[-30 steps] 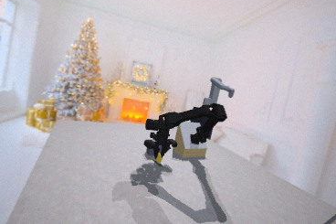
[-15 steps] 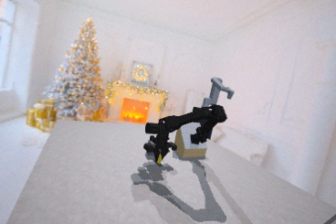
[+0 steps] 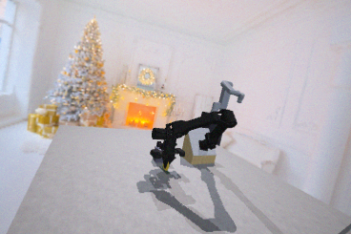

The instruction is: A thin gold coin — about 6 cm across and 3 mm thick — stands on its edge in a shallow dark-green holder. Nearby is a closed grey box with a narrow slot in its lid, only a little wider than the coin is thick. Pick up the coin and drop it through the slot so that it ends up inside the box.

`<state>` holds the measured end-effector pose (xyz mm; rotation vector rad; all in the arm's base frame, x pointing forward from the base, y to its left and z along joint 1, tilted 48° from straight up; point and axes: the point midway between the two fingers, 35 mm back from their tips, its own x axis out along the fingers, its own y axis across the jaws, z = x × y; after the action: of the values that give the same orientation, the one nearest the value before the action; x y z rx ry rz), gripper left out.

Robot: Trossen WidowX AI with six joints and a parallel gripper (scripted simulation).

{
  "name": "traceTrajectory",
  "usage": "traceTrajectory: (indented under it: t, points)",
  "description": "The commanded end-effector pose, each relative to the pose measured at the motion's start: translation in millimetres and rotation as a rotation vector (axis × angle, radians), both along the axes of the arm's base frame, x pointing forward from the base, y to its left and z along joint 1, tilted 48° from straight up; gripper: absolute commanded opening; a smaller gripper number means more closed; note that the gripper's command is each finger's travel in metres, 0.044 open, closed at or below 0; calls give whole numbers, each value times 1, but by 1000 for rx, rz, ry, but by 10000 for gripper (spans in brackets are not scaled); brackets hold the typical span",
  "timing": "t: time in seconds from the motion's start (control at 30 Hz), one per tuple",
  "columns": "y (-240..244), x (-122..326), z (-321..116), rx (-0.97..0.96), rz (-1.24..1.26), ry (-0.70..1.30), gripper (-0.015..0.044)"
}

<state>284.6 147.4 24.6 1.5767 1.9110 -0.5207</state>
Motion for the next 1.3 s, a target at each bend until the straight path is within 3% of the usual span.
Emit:
traceTrajectory:
  t: [0.0,1.27]
  points:
    - [-7,4,5,0,-4,-6,0]
    - [-69,11,61,4,31,-44,0]
